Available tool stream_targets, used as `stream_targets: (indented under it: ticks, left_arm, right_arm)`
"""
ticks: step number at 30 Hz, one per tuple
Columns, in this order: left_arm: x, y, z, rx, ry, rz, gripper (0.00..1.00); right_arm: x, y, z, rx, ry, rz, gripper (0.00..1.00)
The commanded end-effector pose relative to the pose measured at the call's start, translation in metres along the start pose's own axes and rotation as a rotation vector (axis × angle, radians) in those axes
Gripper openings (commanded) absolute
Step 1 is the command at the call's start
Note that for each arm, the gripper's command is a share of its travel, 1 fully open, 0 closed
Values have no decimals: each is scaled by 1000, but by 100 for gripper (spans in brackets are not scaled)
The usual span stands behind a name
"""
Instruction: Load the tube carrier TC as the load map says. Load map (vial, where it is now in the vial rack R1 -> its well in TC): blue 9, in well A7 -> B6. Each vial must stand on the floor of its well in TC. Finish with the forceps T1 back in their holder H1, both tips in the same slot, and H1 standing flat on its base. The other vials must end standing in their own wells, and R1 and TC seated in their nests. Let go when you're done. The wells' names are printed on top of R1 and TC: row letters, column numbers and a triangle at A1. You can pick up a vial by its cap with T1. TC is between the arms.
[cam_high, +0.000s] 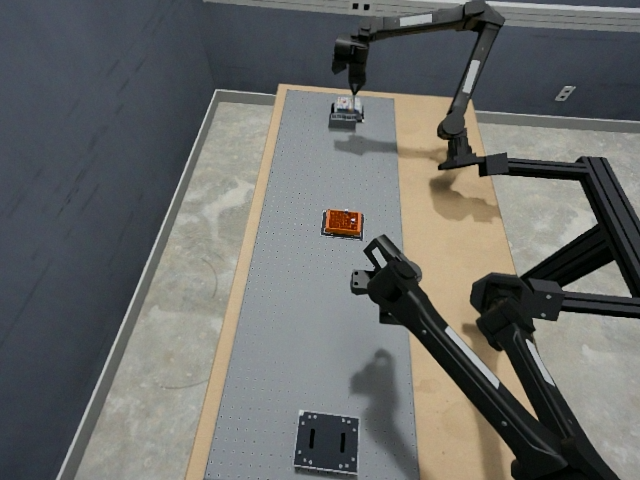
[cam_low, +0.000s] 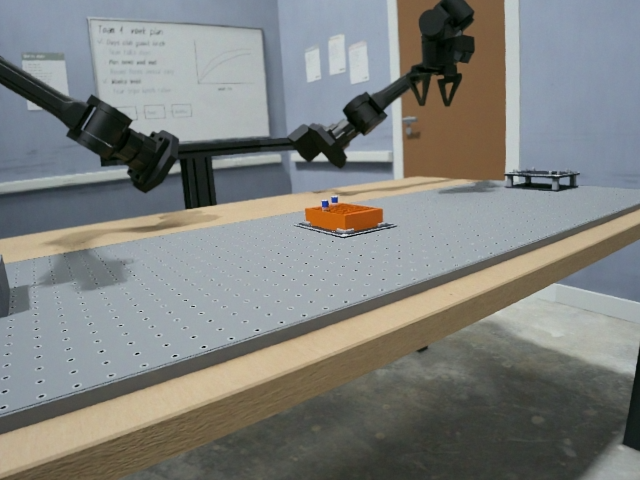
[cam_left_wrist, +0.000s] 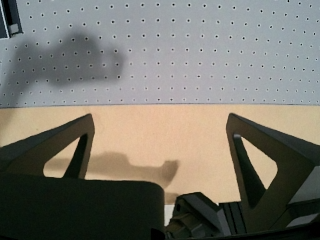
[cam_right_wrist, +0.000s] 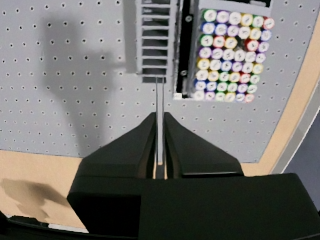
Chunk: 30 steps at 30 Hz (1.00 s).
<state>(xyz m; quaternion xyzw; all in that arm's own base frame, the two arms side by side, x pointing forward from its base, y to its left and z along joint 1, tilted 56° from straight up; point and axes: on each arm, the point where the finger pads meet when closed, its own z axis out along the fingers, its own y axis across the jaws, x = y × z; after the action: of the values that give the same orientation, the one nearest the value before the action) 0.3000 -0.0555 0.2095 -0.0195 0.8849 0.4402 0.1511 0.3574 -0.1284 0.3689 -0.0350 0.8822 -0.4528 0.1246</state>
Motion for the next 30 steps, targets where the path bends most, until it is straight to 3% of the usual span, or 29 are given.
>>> stream_targets:
  ticks: [1,15,30]
  left_arm:
    - [-6,2,-5,3,-6,-15,100]
    - [-6,2,-5,3,-6,-15,100]
    - [-6,2,-5,3,-6,-15,100]
  right_arm:
    - [-11,-16,-3,3,-6,-55,7]
    - [-45,-58,-10,2,-21,-435,7]
    - [-43,-55,-11,4,-43,-737,7]
